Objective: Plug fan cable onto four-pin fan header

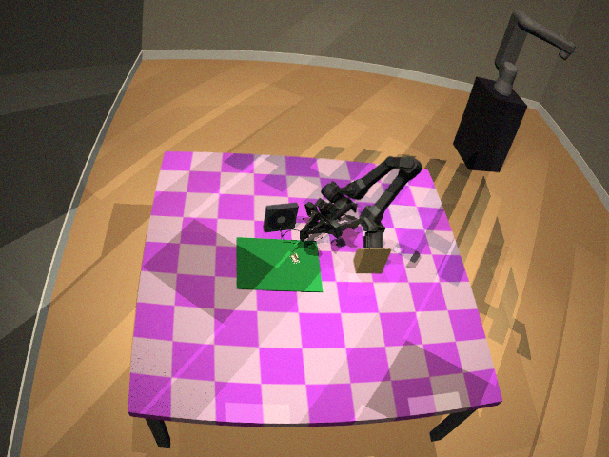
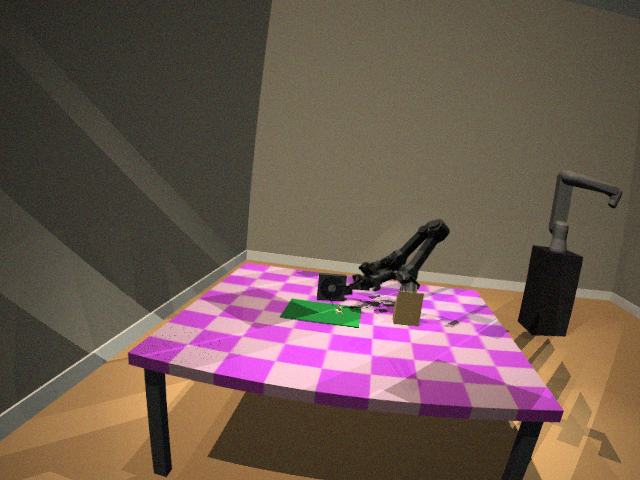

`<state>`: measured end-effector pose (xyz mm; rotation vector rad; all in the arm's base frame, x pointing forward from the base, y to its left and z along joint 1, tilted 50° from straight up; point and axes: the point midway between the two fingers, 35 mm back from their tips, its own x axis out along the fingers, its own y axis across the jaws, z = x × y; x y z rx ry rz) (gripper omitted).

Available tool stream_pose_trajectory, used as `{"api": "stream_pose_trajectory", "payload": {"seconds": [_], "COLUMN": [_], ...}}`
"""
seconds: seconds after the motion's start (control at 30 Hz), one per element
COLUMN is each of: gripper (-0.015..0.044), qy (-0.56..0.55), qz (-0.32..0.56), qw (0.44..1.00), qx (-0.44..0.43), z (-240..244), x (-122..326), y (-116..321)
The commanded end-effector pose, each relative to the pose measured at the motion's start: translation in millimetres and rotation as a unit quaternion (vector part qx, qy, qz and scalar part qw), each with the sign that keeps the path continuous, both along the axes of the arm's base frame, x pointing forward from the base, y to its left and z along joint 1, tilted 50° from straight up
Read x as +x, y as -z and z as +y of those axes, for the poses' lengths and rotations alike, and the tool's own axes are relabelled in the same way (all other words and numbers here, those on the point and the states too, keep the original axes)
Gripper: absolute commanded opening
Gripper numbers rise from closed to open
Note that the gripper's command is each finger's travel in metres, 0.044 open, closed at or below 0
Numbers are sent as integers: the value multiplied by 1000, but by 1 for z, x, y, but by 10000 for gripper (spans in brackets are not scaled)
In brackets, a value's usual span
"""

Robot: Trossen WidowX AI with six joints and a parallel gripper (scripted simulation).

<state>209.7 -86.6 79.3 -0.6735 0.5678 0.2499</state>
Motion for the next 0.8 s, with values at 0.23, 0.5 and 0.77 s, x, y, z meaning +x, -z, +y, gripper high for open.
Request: {"api": "stream_pose_trajectory", "payload": {"seconds": [0.23,0.5,0.77], "gripper": [0,0,0], "qy": [-37,-46,-40], "qz": [-74,-95,-88], "qw": [995,991,992], "qx": [-62,-83,-77], "z": [0,1,2], "x": [-5,-7,-6], "y": [-9,-13,-16]}}
